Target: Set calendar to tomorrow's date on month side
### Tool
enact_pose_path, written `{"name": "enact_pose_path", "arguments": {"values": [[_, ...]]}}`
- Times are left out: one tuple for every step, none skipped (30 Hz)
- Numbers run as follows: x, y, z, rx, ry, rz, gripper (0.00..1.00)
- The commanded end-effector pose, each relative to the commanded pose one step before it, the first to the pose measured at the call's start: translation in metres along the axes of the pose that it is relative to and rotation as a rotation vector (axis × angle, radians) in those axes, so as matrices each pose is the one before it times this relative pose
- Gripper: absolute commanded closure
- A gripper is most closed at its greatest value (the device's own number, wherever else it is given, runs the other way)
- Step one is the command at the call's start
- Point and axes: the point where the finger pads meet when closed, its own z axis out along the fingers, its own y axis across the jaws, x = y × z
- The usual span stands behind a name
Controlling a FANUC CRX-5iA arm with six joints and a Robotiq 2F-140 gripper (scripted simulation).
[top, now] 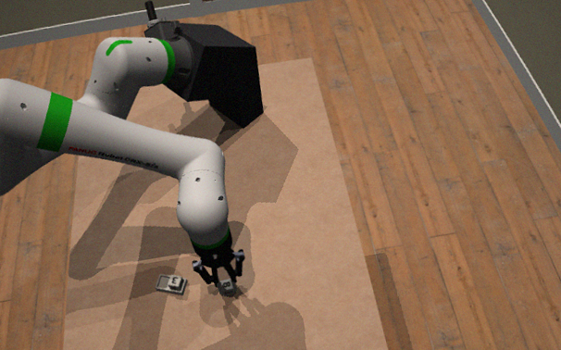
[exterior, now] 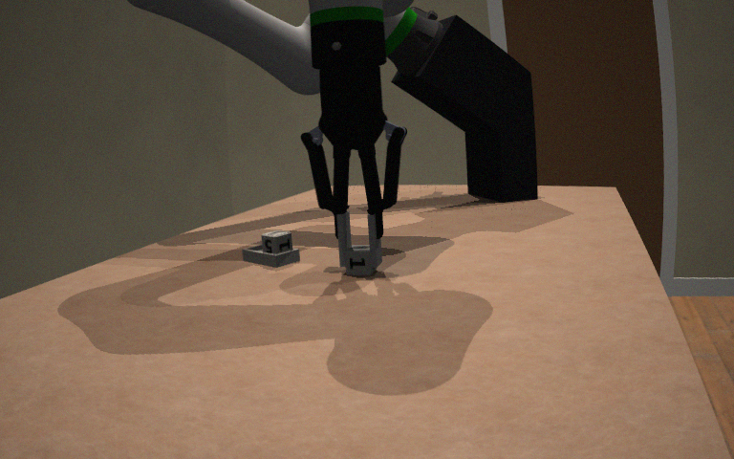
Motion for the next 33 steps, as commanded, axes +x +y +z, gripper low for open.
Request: {"name": "enact_pose_path", "arguments": {"values": [[0.00013,-0.00017,-0.0002,0.00025,0.00028,0.0,0.75],[0.0,0.0,0.0,0.0,0.0,0.0,0.75],[0.0,0.0,0.0,0.0,0.0,0.0,0.75],[0.0,0.0,0.0,0.0,0.0,0.0,0.75],[0.0,0.0,0.0,0.0,0.0,0.0,0.75],[0.0,0.0,0.0,0.0,0.0,0.0,0.75],[0.0,0.0,0.0,0.0,0.0,0.0,0.75],[0.0,0.0,0.0,0.0,0.0,0.0,0.75],[0.0,0.0,0.0,0.0,0.0,0.0,0.75],[0.0,0.0,0.0,0.0,0.0,0.0,0.75],[0.0,0.0,0.0,0.0,0.0,0.0,0.75],[0.0,0.0,0.0,0.0,0.0,0.0,0.75],[0.0,0.0,0.0,0.0,0.0,0.0,0.75],[0.0,0.0,0.0,0.0,0.0,0.0,0.75],[0.0,0.0,0.0,0.0,0.0,0.0,0.75],[0.0,0.0,0.0,0.0,0.0,0.0,0.75],[0.0,0.0,0.0,0.0,0.0,0.0,0.75],[0.0,0.0,0.0,0.0,0.0,0.0,0.75],[0.0,0.0,0.0,0.0,0.0,0.0,0.75],[0.0,0.0,0.0,0.0,0.0,0.0,0.72],[0.0,0.0,0.0,0.0,0.0,0.0,0.72],[0.0,0.0,0.0,0.0,0.0,0.0,0.72],[0.0,0.0,0.0,0.0,0.0,0.0,0.7],[0.0,0.0,0.0,0.0,0.0,0.0,0.7],[0.0,0.0,0.0,0.0,0.0,0.0,0.7],[0.0,0.0,0.0,0.0,0.0,0.0,0.68],[0.0,0.0,0.0,0.0,0.0,0.0,0.68],[0.0,0.0,0.0,0.0,0.0,0.0,0.68],[0.0,0.0,0.0,0.0,0.0,0.0,0.66],[0.0,0.0,0.0,0.0,0.0,0.0,0.66],[0.0,0.0,0.0,0.0,0.0,0.0,0.66],[0.0,0.0,0.0,0.0,0.0,0.0,0.64],[0.0,0.0,0.0,0.0,0.0,0.0,0.64]]}}
